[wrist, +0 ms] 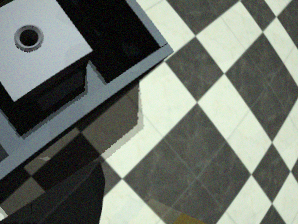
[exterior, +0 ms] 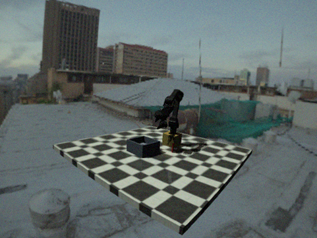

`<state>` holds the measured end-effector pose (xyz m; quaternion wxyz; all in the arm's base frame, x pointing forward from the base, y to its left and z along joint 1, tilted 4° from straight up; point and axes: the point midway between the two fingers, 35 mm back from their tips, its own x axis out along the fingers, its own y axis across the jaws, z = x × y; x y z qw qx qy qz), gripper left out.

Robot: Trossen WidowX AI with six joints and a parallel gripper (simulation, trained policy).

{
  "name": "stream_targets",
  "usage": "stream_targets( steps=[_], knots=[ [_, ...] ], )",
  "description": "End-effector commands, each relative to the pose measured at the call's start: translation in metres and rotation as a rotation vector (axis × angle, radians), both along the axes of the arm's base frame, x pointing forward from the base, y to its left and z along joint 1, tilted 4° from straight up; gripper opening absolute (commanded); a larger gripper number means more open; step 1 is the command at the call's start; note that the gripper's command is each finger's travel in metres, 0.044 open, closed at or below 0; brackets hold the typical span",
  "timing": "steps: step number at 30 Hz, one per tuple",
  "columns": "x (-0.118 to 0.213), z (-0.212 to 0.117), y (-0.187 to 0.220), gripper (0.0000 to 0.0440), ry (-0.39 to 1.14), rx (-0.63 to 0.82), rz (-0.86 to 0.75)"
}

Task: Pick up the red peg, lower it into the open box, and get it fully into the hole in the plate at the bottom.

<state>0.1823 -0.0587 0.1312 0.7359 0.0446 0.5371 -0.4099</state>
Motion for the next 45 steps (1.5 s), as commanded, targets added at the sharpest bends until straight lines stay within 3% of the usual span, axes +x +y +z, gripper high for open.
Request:
stream_targets(
  steps=[1, 18, 45],
  knots=[
    [0.005, -0.005, 0.02, 0.044, 0.023, 0.06, 0.001],
    [0.008, -0.041, 0.118, 0.044, 0.165, 0.245, -0.043],
    [0.013, -0.119, 0.158, 0.044, 0.195, 0.317, -0.067]
  ],
)
